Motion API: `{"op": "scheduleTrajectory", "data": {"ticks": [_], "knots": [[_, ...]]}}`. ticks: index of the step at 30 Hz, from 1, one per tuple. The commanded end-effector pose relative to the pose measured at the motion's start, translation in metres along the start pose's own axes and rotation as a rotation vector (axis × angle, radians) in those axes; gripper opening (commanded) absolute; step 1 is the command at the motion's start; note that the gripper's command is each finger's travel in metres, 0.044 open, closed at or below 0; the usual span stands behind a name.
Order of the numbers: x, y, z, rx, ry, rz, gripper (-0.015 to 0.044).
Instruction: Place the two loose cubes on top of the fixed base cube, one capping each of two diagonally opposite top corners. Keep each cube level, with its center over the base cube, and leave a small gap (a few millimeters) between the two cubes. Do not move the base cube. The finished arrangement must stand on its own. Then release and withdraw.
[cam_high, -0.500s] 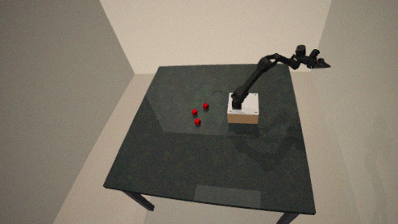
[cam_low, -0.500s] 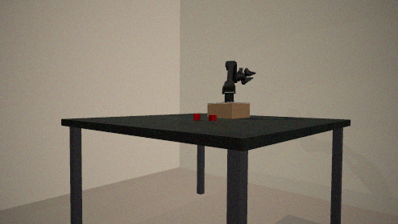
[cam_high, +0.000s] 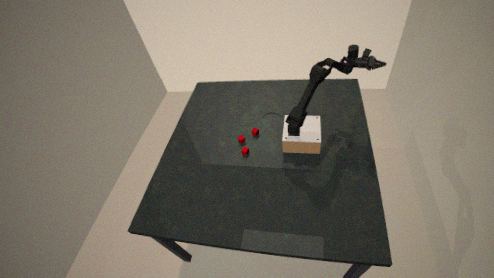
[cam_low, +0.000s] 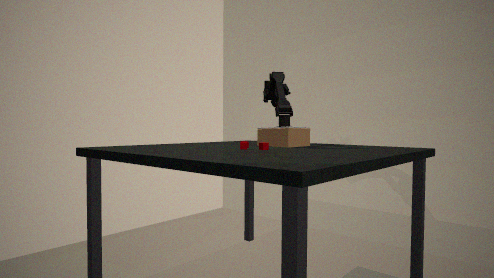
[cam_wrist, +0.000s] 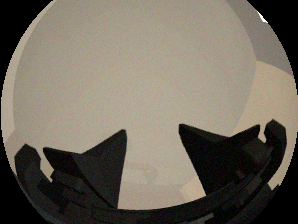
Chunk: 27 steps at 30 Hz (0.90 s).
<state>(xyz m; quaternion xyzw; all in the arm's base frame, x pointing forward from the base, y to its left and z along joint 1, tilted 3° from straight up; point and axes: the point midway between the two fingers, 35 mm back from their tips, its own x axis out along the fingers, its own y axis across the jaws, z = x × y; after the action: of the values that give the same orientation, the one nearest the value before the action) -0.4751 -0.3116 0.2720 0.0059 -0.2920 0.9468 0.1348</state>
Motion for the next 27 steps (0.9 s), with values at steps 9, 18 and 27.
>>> {"op": "scheduleTrajectory", "data": {"ticks": [9, 18, 27], "knots": [[-0.162, 0.091, 0.04, -0.317, -0.222, 0.443, 0.0265], [-0.31, 0.123, 0.042, -0.564, -0.451, 0.759, 0.0265], [-0.456, 0.115, 0.013, -0.819, -0.718, 1.038, 0.0265]]}}
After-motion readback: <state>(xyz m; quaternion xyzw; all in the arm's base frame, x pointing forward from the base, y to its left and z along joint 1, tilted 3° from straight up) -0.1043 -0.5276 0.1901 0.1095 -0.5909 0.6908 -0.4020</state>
